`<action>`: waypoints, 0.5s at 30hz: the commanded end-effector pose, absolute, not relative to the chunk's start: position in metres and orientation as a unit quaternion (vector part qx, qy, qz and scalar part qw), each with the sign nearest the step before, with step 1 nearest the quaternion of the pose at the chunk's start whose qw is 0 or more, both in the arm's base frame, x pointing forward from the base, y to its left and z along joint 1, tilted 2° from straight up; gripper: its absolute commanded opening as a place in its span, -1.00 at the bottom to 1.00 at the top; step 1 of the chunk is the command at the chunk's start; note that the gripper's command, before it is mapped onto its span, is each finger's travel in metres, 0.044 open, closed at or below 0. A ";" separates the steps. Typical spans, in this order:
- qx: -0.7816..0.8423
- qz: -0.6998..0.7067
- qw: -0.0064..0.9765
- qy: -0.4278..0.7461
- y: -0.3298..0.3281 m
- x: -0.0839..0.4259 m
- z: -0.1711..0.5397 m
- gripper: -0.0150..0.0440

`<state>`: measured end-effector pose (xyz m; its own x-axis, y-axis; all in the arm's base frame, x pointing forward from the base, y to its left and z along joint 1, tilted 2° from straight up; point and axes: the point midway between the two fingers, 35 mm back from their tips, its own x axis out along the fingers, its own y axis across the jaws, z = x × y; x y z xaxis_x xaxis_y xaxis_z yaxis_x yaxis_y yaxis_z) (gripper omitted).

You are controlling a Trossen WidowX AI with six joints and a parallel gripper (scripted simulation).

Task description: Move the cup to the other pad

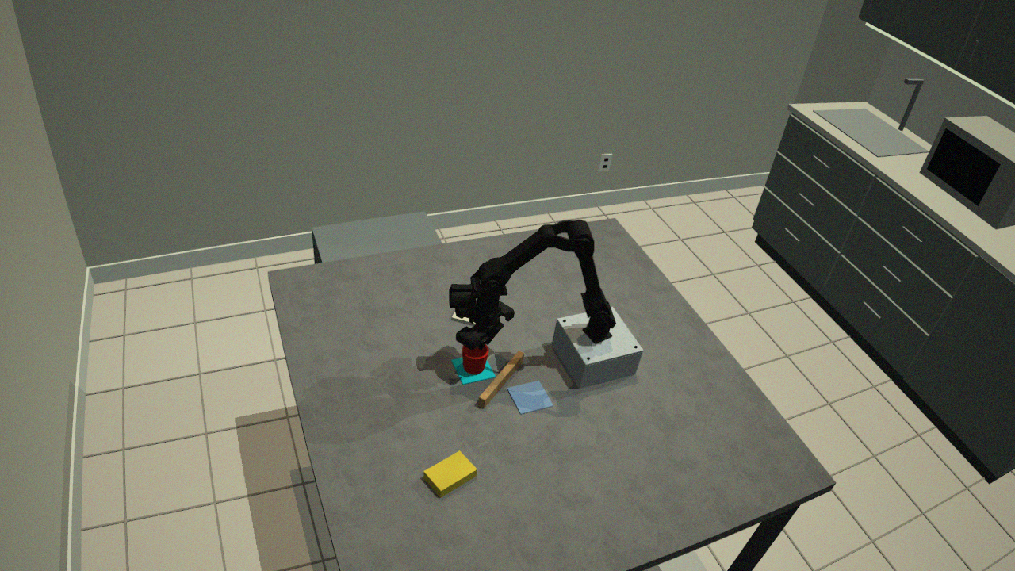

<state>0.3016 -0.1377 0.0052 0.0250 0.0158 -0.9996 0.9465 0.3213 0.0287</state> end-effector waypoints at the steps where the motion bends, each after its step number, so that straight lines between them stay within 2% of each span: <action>1: 0.422 -0.399 0.585 0.566 -0.139 0.305 0.016 -0.06; 15: 0.422 -0.399 0.584 0.567 -0.138 0.298 0.033 -0.06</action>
<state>0.2966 -0.1372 0.0266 0.0265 0.0149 -0.9995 0.9463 0.3218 0.0299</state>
